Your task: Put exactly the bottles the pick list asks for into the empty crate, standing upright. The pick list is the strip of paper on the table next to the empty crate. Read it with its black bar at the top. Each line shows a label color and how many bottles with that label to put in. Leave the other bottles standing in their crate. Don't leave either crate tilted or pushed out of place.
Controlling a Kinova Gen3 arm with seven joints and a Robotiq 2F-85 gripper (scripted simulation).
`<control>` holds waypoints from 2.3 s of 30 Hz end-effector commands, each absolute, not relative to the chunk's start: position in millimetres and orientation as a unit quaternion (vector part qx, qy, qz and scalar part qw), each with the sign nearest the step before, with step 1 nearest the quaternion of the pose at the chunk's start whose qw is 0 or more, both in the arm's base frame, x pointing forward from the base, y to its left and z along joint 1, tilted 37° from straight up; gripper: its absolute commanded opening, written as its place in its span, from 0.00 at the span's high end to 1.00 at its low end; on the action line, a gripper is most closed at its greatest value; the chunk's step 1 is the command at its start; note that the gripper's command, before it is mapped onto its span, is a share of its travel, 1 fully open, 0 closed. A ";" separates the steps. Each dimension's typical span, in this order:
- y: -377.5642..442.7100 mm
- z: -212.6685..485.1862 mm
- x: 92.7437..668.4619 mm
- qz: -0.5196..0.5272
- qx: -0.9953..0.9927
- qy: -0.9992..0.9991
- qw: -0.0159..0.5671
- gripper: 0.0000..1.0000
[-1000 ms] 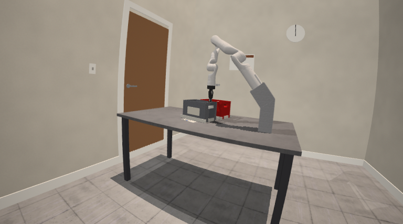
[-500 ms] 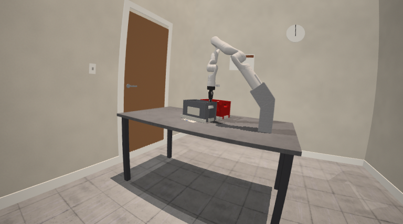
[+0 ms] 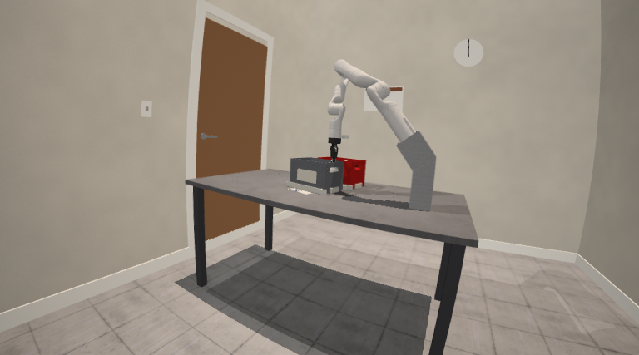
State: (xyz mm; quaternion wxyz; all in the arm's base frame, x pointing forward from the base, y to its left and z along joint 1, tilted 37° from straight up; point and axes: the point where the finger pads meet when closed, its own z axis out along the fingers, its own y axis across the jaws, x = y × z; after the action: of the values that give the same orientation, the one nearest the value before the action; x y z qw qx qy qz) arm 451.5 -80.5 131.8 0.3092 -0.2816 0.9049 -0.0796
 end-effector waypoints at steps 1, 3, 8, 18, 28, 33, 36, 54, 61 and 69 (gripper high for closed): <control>-80.6 131.1 452.4 -0.080 -0.282 0.905 0.309 0.90; -80.6 130.3 453.0 -0.080 -0.282 0.905 0.309 0.90; -80.6 129.1 453.9 -0.080 -0.282 0.905 0.309 0.90; -80.4 125.1 456.9 -0.080 -0.282 0.905 0.309 0.90; -80.3 121.9 459.4 -0.080 -0.282 0.905 0.309 0.90; -80.2 119.9 460.9 -0.080 -0.282 0.905 0.309 0.90; -80.2 119.6 461.2 -0.080 -0.282 0.905 0.309 0.90; -80.2 119.6 461.2 -0.080 -0.282 0.905 0.309 0.90; -80.2 119.6 461.2 -0.080 -0.282 0.905 0.309 0.90; -80.2 119.6 461.2 -0.080 -0.282 0.905 0.309 0.90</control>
State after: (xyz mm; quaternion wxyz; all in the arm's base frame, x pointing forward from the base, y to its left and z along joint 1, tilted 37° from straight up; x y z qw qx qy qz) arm 461.2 -80.0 119.2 0.3092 -0.2816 0.9048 -0.0796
